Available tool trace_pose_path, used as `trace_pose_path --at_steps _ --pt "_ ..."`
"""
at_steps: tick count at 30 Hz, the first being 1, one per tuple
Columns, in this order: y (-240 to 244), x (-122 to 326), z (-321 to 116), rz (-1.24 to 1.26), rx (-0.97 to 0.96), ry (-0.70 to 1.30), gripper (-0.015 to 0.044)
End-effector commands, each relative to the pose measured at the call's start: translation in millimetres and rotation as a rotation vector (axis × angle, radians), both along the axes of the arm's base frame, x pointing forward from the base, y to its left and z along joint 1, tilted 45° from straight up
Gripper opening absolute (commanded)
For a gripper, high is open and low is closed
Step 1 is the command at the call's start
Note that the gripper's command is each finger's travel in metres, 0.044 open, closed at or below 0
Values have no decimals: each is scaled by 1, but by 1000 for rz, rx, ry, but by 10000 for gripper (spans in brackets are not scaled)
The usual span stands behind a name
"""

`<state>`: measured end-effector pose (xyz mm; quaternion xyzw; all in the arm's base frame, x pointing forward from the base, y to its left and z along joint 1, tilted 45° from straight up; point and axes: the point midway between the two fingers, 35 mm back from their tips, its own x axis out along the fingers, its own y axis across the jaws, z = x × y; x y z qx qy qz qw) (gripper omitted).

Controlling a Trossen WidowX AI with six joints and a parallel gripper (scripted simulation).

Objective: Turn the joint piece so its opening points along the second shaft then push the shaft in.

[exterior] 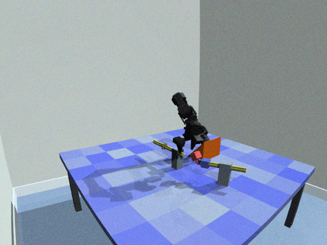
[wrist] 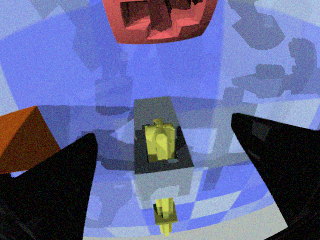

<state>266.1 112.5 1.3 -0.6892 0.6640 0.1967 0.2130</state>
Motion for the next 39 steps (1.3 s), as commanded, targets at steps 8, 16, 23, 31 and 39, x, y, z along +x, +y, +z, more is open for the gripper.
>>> trace_pose_path --at_steps 8,16,23,31,39 --pt "25 2 -26 9 3 -2 440" --pt "47 -1 -50 9 4 -3 440" --pt "42 0 -54 9 4 -3 440" --pt "31 1 -62 9 3 -3 440" --pt "24 2 -67 8 3 -3 414"
